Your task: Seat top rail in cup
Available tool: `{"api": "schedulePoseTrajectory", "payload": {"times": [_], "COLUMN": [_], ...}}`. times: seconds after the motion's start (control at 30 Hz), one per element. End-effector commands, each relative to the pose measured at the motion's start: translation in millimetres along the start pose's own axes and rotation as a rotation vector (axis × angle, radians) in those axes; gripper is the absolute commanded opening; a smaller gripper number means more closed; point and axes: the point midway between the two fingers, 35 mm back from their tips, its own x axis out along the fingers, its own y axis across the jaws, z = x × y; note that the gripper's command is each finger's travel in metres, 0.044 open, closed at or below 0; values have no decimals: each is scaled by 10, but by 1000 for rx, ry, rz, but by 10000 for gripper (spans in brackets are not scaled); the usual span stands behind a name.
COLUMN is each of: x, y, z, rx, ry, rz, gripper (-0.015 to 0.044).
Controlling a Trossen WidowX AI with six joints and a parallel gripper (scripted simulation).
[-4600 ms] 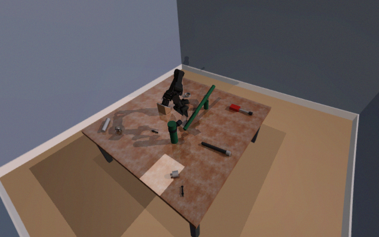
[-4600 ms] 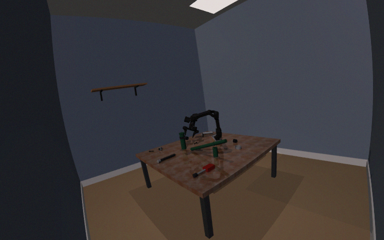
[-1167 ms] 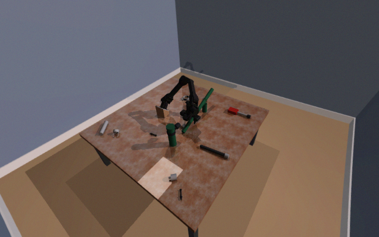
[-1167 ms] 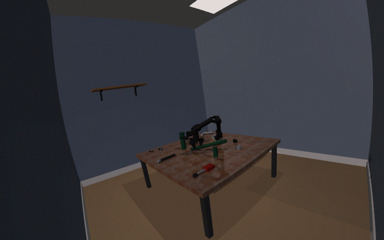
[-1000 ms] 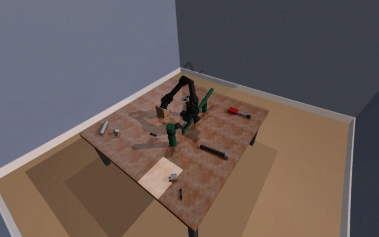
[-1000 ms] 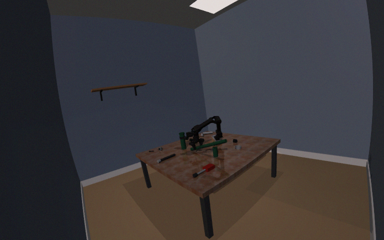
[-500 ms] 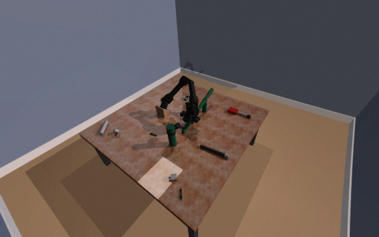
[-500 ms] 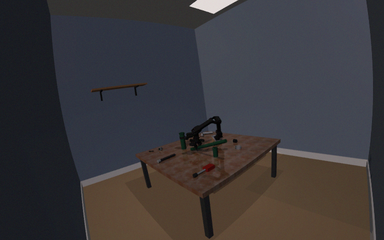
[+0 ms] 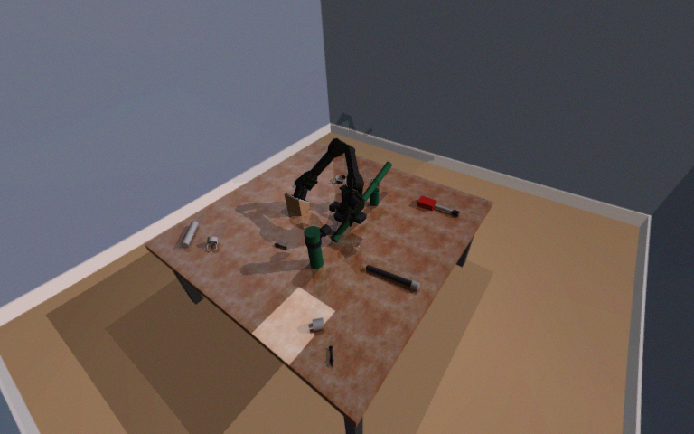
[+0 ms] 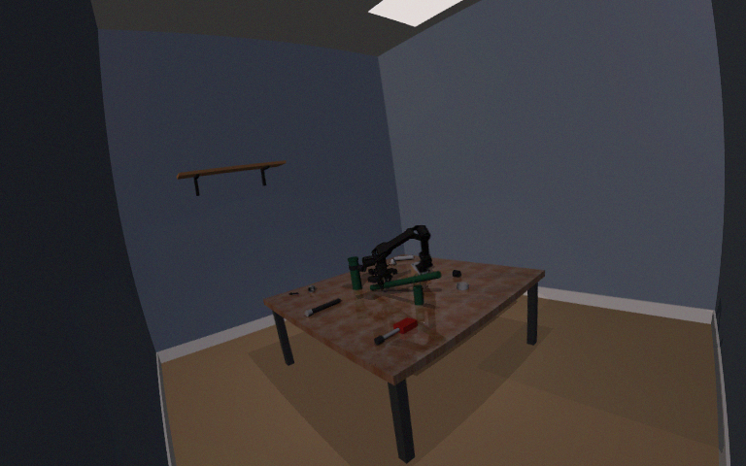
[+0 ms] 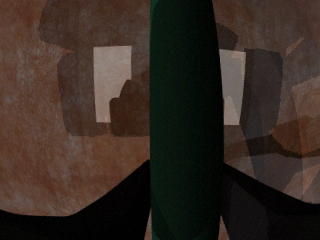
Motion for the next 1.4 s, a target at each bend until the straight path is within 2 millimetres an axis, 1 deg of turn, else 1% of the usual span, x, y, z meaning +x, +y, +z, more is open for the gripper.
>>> {"api": "schedulePoseTrajectory", "payload": {"times": [0.0,0.2,0.27,0.67,0.8,1.37], "x": [-260,-705,-804,-817,-770,-813], "y": [52,37,25,24,34,29], "z": [79,183,201,203,149,187], "rx": [-10,-9,-7,-7,-10,-10], "ry": [-89,-259,-294,-299,-278,-278], "rz": [23,20,18,18,16,16], "gripper": [0,0,0,0,0,0]}}
